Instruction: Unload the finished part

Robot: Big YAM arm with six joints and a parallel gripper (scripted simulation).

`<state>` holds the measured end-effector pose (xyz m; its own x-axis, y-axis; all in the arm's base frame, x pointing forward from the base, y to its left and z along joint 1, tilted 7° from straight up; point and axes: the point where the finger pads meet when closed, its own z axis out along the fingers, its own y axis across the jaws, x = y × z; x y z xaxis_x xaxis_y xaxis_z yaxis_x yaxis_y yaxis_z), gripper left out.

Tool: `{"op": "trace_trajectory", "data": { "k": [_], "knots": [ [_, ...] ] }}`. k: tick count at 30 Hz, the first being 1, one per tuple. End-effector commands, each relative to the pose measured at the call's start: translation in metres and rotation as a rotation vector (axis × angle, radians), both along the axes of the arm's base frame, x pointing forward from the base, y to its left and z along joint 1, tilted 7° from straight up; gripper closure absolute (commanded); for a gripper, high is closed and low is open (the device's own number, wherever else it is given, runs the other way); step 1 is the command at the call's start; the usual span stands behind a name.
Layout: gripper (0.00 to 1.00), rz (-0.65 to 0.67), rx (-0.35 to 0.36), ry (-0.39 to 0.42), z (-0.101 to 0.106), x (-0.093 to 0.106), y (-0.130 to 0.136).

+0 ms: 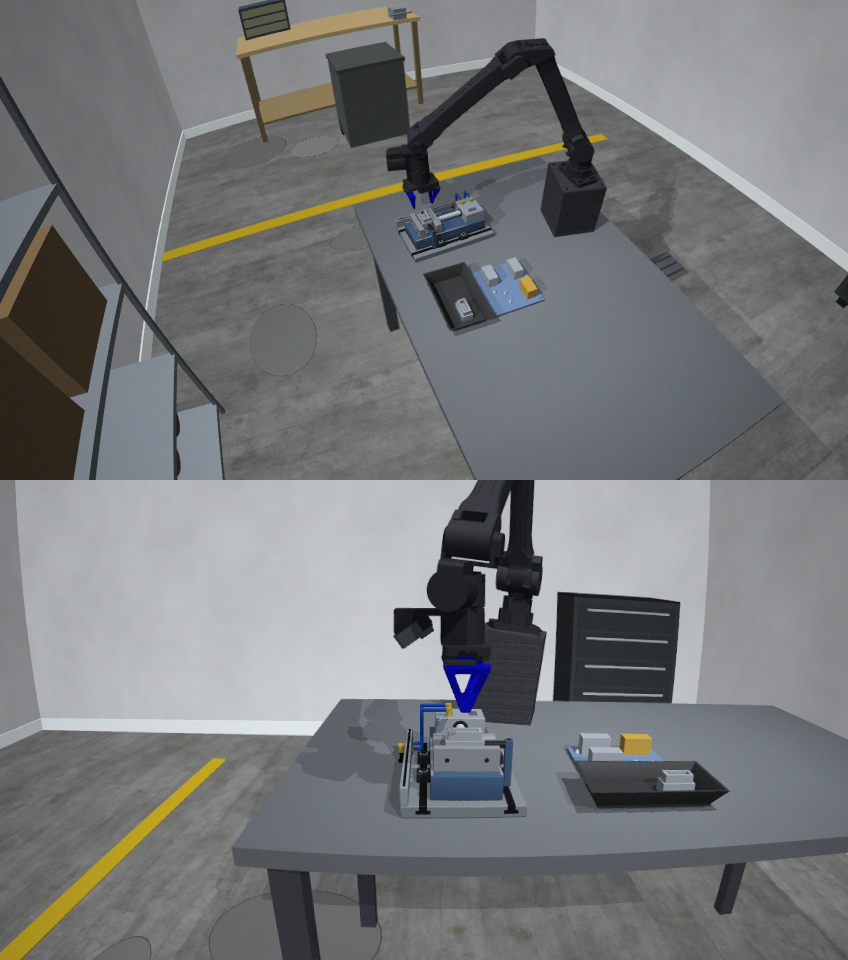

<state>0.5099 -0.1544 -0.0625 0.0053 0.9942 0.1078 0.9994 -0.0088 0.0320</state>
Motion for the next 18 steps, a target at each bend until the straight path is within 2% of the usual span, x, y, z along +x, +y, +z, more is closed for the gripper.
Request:
{"op": "trace_trajectory", "data": {
  "k": [1, 10, 11, 13, 18],
  "knots": [
    [0.36, 0.003, -0.002, -0.005, -0.008, 0.004, 0.007],
    [0.36, 0.002, -0.002, -0.005, -0.021, 0.004, 0.008],
    [0.36, 0.003, -0.012, -0.037, -0.005, 0.01, 0.005],
    [0.36, 0.004, -0.006, -0.017, -0.022, 0.01, 0.007],
    [0.36, 0.004, -0.003, -0.009, -0.029, 0.006, 0.009]
  ]
}}
